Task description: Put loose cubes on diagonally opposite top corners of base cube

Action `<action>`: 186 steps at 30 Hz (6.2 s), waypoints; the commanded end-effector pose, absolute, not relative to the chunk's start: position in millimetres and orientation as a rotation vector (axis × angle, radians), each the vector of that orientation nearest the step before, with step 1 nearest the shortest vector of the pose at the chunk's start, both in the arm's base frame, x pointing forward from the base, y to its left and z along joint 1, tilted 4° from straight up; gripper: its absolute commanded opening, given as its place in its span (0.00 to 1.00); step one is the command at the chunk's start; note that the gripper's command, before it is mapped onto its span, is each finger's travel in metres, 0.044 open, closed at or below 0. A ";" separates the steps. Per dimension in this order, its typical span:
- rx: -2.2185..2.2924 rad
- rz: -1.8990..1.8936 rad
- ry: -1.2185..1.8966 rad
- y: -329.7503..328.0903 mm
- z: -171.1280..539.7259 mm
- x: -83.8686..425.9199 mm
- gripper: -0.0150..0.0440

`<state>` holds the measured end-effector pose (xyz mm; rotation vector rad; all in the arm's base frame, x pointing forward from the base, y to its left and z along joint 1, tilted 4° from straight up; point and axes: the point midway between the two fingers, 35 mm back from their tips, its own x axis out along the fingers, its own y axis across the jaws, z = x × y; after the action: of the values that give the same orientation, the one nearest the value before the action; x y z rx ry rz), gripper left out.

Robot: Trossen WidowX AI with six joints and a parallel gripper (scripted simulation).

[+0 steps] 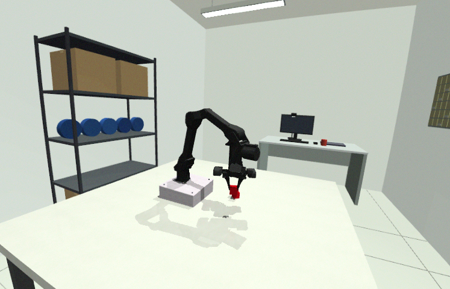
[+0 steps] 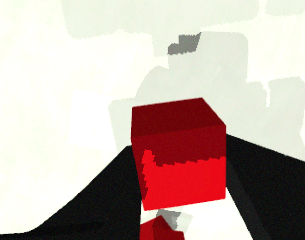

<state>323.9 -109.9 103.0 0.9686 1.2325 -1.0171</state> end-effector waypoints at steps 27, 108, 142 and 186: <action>0.090 -0.185 1.501 -26.5 98.6 328.3 0.43; -1.184 1.043 1.263 79.2 21.6 303.0 0.43; -1.177 1.043 1.265 80.0 28.0 302.3 0.60; -1.179 1.048 1.265 83.7 89.3 298.2 0.82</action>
<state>297.2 83.2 84.6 -1.1790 1.2697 1.0517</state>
